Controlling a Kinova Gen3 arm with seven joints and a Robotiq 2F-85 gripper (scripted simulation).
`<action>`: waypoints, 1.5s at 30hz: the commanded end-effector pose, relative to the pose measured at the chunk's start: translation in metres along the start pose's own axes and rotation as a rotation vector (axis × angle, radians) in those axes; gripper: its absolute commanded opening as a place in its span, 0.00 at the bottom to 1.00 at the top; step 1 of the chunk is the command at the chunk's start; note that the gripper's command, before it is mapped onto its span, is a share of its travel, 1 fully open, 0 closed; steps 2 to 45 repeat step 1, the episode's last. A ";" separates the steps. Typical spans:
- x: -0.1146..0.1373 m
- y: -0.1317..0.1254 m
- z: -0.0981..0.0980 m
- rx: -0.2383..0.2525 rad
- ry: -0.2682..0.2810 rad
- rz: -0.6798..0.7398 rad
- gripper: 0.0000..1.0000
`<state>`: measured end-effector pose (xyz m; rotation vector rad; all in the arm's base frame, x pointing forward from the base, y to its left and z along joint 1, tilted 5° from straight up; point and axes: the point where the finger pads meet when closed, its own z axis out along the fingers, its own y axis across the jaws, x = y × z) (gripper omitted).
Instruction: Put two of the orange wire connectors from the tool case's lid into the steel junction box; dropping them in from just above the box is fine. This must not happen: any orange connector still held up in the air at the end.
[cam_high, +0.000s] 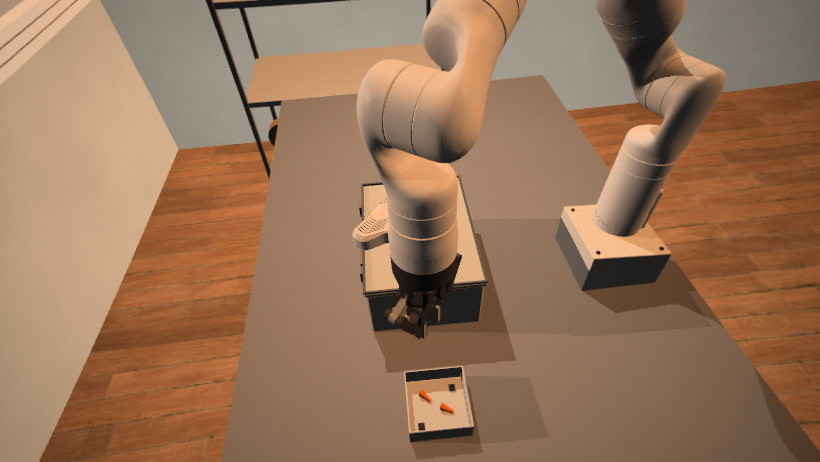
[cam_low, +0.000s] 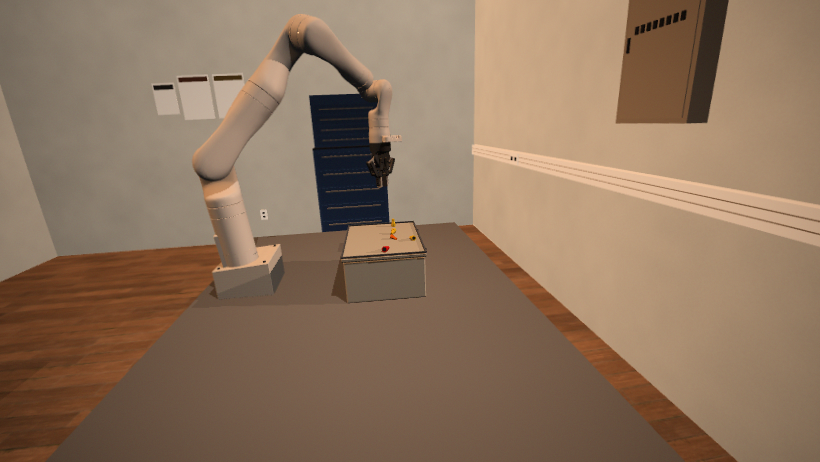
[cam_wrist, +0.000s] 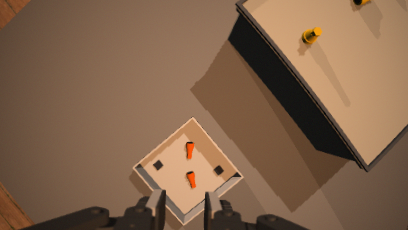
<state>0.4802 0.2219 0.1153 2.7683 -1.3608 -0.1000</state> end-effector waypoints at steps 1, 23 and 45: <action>0.000 0.000 -0.001 0.002 0.001 0.000 0.33; 0.000 0.000 -0.001 0.002 0.001 0.000 0.33; 0.000 0.000 -0.001 0.002 0.001 0.000 0.33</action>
